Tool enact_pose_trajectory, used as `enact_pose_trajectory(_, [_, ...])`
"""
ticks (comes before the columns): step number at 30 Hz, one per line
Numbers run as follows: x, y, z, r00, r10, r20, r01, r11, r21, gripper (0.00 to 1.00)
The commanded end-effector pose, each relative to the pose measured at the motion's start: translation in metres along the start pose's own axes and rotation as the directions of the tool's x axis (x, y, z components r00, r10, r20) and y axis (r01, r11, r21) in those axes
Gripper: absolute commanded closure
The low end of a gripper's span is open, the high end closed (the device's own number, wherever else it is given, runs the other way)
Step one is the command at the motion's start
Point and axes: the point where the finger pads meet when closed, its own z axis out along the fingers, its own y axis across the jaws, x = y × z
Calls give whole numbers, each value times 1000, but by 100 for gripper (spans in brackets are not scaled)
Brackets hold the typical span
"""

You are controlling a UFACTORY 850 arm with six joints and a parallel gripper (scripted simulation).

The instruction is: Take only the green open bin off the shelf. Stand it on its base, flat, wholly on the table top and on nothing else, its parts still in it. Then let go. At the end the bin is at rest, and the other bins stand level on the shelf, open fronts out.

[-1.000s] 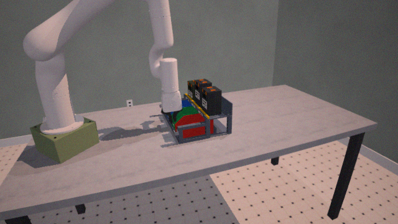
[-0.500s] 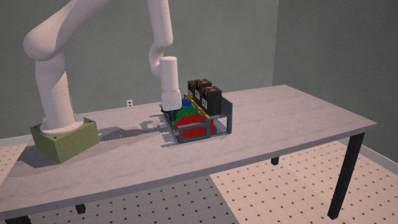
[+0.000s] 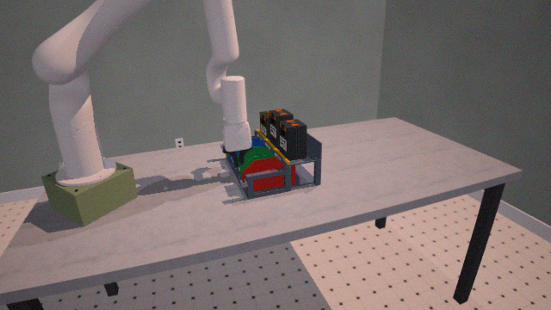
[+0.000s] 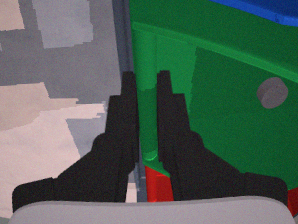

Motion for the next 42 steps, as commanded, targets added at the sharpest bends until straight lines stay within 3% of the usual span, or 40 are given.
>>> enact_pose_trajectory(1, [0, 1, -1, 1000, 0, -1, 0, 1000, -1, 100])
enact_pose_trajectory(8, [0, 1, -1, 1000, 0, -1, 0, 1000, -1, 100])
enact_pose_trajectory(13, [0, 1, -13, 1000, 0, -1, 0, 1000, -1, 100])
enact_pose_trajectory(42, [0, 1, -14, 1000, 0, -1, 0, 1000, -1, 100])
